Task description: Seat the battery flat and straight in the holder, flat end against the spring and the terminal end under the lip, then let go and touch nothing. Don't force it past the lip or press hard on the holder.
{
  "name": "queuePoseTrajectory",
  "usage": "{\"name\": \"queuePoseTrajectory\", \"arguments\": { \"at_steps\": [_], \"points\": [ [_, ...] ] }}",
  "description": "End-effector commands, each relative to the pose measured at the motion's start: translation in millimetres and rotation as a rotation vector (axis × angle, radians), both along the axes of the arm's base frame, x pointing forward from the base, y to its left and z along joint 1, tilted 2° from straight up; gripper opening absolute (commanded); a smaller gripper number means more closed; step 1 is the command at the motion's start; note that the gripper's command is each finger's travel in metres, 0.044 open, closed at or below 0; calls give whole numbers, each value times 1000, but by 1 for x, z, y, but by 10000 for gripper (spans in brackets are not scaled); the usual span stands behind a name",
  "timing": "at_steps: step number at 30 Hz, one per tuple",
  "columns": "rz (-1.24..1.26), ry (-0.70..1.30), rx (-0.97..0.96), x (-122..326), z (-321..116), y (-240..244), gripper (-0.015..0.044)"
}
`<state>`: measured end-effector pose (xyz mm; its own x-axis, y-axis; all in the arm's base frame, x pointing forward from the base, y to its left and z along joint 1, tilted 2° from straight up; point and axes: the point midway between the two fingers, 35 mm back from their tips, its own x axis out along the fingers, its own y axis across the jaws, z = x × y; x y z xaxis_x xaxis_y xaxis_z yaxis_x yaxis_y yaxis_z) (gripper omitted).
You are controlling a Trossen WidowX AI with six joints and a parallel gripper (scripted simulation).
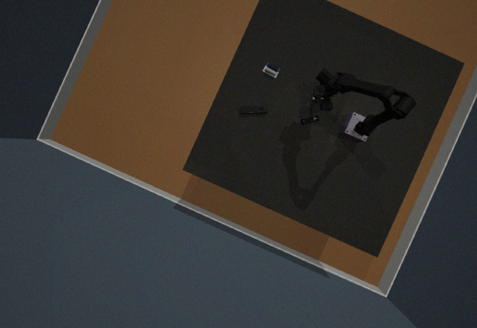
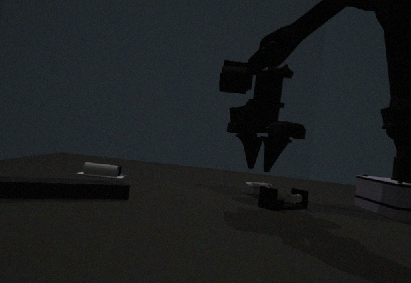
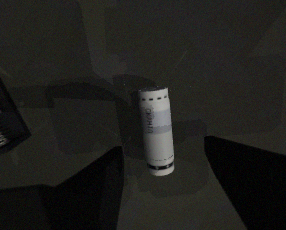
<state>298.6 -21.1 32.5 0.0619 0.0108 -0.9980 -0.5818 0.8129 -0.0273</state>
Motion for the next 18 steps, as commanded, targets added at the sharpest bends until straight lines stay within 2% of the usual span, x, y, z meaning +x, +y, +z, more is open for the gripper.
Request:
{"name": "queuePoseTrajectory", "arguments": {
  "at_steps": [1, 18],
  "points": [
    [4, 10, -5, -1, -8, -1, 236],
    [4, 10, -5, 0, -36, -1, 236]
  ]
}}
